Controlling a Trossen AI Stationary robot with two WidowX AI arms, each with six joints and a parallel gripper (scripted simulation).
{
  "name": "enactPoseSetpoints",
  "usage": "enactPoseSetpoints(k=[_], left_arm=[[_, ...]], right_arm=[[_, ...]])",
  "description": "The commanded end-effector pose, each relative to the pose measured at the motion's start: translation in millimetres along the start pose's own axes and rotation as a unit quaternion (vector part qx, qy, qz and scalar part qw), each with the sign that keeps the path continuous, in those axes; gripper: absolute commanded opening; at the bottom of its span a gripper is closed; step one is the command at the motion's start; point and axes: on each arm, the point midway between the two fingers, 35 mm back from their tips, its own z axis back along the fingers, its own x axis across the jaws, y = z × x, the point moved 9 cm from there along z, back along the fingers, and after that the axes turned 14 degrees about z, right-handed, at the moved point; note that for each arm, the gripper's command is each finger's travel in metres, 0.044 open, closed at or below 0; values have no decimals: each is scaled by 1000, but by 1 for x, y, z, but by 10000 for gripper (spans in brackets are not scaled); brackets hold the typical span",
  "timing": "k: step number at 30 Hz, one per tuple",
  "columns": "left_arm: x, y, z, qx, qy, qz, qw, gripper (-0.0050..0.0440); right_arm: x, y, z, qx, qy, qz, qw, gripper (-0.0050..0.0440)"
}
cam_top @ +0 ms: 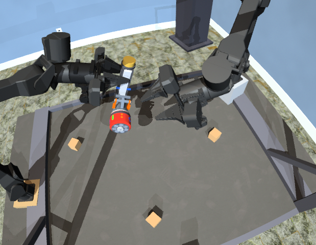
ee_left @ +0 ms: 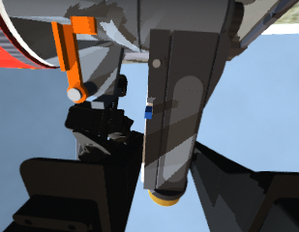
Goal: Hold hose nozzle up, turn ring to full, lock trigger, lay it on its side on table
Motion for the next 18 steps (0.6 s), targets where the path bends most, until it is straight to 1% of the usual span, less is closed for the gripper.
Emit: enactPoseSetpoints(k=[1, 18], left_arm=[[6, 14, 7, 20, -2, -13, 1000, 167], [6, 14, 7, 20, -2, -13, 1000, 167]], right_arm=[[-8, 1, -5, -2, 8, -7, 1000, 410], [-4, 0, -28, 0, 4, 0, 1000, 410]])
